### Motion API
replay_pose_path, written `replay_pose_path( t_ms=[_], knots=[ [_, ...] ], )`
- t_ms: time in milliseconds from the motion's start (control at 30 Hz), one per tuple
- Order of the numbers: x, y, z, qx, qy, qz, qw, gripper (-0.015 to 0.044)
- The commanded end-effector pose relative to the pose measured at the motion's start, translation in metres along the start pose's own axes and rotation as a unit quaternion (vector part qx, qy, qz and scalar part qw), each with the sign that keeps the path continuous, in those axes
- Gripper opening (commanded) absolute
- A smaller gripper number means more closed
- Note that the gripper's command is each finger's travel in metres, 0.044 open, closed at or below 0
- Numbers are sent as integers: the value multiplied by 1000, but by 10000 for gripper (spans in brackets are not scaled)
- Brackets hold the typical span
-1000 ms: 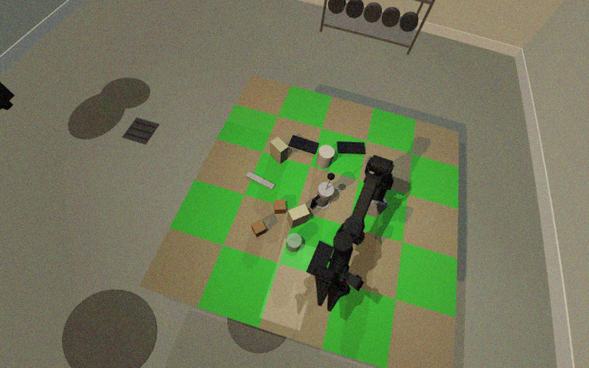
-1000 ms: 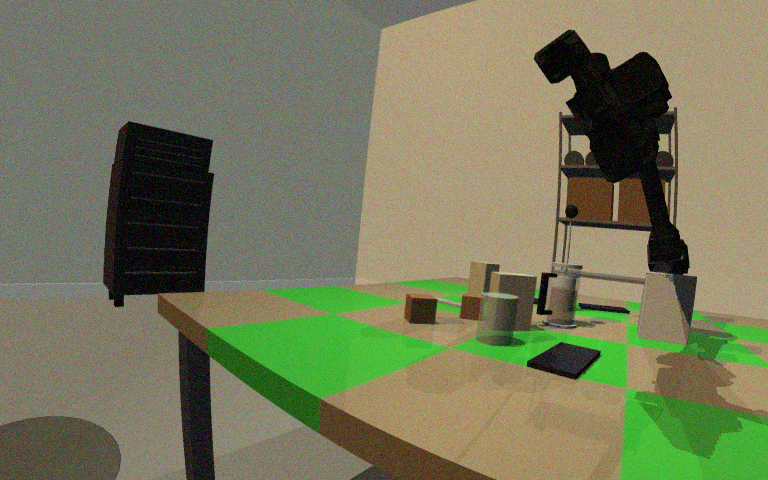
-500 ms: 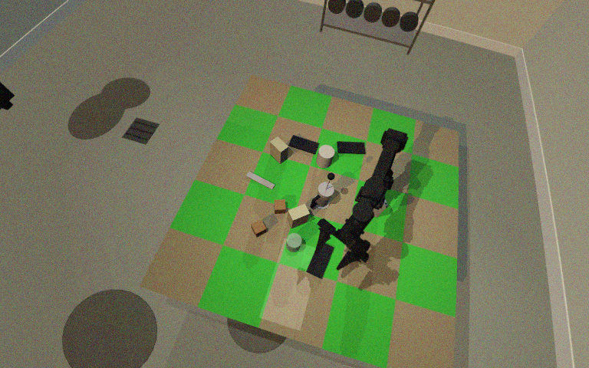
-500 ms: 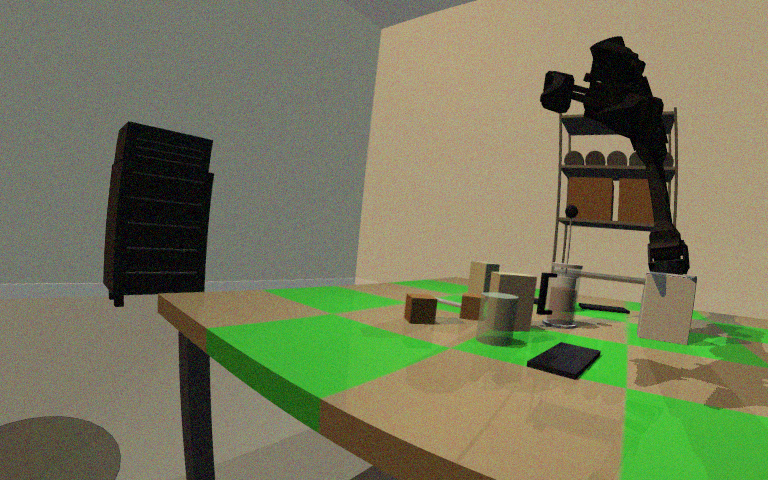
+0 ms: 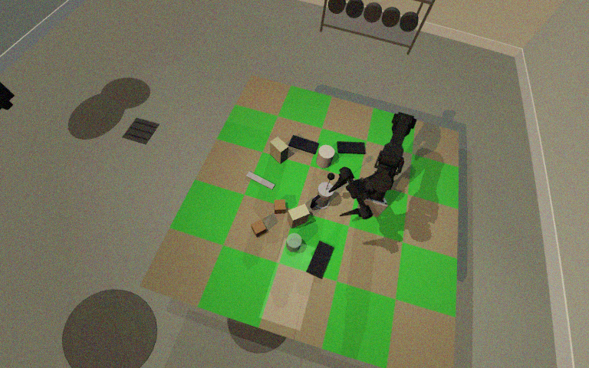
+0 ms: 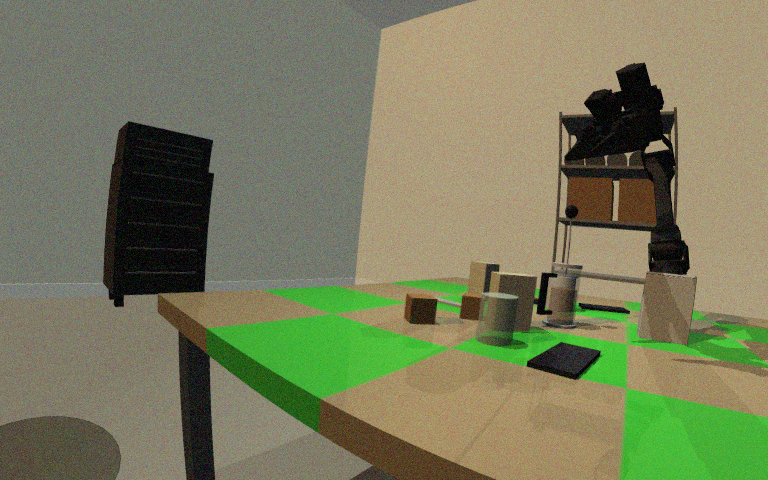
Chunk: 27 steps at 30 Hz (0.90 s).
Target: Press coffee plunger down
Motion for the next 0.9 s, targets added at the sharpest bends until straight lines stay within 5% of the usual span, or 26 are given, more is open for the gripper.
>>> replay_pose_path(
  t_ms=[0,233,867],
  knots=[
    [-32,-41,-46,92,23,-89,992,440],
    [-64,-82,-92,179,5,-180,967,440],
    [-24,-64,-137,176,4,-174,969,440]
  ],
)
Point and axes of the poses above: the point midway between the two fingers, 35 mm back from their tips, its own x axis out along the fingers, its own y axis across the jaws, z = x × y, the point moved 4 cm from there along -x, back along the fingers, and after that the axes turned 12 degrees about -x, right-handed, at the moved point
